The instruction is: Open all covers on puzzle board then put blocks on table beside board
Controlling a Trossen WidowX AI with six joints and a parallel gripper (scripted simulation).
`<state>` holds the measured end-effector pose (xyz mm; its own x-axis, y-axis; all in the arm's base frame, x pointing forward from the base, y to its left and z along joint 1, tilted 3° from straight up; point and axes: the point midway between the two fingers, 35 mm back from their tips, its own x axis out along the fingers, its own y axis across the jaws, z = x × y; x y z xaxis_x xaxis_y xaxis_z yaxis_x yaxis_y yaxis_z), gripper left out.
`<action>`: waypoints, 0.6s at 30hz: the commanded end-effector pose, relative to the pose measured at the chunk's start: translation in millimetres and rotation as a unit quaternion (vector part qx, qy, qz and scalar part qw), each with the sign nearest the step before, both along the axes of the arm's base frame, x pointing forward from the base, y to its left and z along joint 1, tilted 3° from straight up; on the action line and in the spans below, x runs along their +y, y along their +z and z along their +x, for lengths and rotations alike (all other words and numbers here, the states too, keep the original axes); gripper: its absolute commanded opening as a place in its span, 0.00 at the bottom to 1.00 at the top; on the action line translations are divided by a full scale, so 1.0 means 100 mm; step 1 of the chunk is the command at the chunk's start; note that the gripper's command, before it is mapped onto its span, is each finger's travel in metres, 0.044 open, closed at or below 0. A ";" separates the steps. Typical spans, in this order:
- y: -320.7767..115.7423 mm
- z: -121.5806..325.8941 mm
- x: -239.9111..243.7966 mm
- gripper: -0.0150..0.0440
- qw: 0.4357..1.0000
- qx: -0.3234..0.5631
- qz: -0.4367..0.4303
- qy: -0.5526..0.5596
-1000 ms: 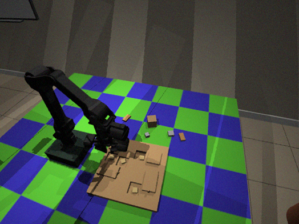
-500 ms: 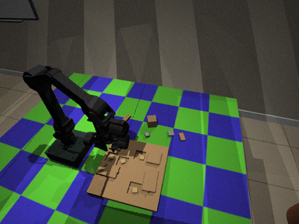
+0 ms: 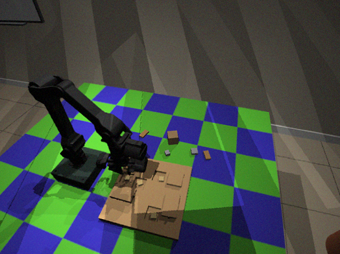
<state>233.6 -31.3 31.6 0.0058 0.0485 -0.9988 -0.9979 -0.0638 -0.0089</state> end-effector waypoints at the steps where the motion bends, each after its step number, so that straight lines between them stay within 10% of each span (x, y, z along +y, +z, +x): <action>1: 0.00 0.00 0.01 0.50 1.000 -0.001 0.002 -0.002; 18: -0.08 0.00 0.01 0.50 1.000 -0.001 0.002 -0.002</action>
<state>234.8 -31.2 26.9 0.0097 0.0479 -0.9988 -0.9979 -0.0638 -0.0127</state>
